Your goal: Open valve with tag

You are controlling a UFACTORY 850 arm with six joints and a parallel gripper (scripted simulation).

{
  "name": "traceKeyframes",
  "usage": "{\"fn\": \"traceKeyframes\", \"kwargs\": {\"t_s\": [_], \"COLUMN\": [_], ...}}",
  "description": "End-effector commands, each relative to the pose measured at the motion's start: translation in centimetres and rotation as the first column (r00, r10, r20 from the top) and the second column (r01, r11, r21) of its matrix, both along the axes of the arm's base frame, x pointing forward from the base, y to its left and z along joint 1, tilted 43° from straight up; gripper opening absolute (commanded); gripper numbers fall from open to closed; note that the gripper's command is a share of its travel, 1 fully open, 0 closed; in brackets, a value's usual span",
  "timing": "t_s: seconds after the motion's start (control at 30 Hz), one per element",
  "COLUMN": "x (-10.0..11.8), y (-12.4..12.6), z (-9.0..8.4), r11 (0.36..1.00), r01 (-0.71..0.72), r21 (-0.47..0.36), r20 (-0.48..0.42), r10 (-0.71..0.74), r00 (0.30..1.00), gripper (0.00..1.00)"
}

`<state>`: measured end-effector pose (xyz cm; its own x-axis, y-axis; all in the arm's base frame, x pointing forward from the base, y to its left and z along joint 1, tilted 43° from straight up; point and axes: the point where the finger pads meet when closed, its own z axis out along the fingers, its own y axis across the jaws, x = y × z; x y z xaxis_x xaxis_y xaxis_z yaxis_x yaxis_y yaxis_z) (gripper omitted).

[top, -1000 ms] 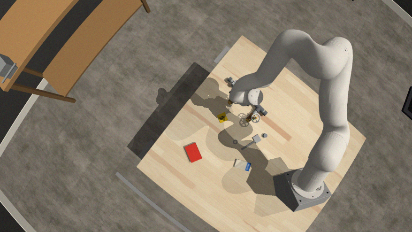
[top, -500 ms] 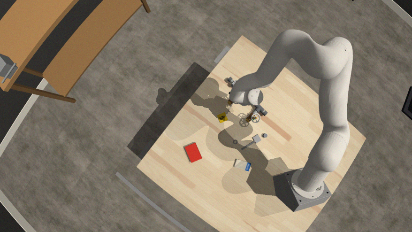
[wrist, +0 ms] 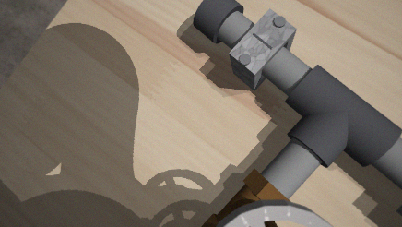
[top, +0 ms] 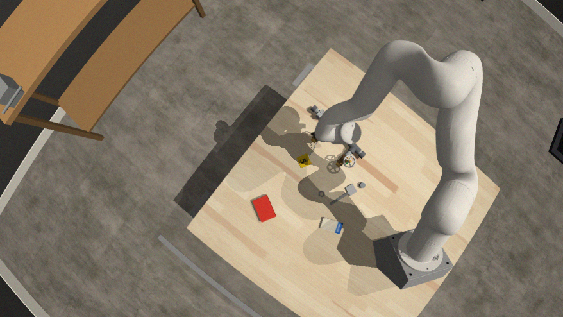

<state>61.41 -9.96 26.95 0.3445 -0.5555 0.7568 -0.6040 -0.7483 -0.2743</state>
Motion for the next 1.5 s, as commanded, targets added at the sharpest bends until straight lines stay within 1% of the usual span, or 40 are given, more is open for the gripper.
{"fn": "traceKeyframes", "kwargs": {"t_s": [0.0, 0.1, 0.17, 0.27, 0.4, 0.47, 0.5, 0.6, 0.73, 0.83, 0.97, 1.03, 1.07, 1.17, 1.23, 1.37, 1.47], "x": [0.01, 0.01, 0.01, 0.01, 0.01, 0.01, 0.01, 0.01, 0.01, 0.01, 0.01, 0.01, 0.01, 0.01, 0.01, 0.01, 0.01], "y": [0.03, 0.03, 0.03, 0.03, 0.03, 0.03, 0.03, 0.03, 0.03, 0.03, 0.03, 0.03, 0.03, 0.03, 0.03, 0.03, 0.03], "z": [0.05, 0.05, 0.05, 0.05, 0.05, 0.05, 0.05, 0.05, 0.05, 0.05, 0.05, 0.05, 0.05, 0.05, 0.05, 0.05, 0.05], "r11": [0.983, 0.939, 0.905, 0.833, 0.713, 0.713, 0.613, 0.524, 0.358, 0.226, 0.048, 0.048, -0.075, -0.171, -0.248, -0.388, -0.47], "r01": [-0.113, -0.231, -0.296, -0.399, -0.53, -0.53, -0.614, -0.676, -0.769, -0.824, -0.876, -0.876, -0.9, -0.907, -0.908, -0.894, -0.874], "r21": [-0.145, -0.255, -0.307, -0.382, -0.459, -0.459, -0.498, -0.518, -0.53, -0.52, -0.48, -0.48, -0.43, -0.385, -0.338, -0.225, -0.126], "r20": [-0.099, -0.183, -0.23, -0.309, -0.418, -0.418, -0.504, -0.561, -0.664, -0.736, -0.822, -0.822, -0.878, -0.912, -0.937, -0.974, -0.987], "r10": [0.099, 0.187, 0.231, 0.292, 0.353, 0.353, 0.372, 0.389, 0.389, 0.371, 0.323, 0.323, 0.266, 0.221, 0.174, 0.063, -0.031], "r00": [0.99, 0.965, 0.945, 0.905, 0.837, 0.837, 0.78, 0.731, 0.639, 0.566, 0.468, 0.468, 0.397, 0.345, 0.302, 0.218, 0.16], "gripper": [0.0, 0.0, 0.0, 0.0, 0.0, 0.0, 0.0, 0.0, 0.0, 0.0, 0.0, 0.0, 0.0, 0.0, 0.0, 0.0, 0.0]}}
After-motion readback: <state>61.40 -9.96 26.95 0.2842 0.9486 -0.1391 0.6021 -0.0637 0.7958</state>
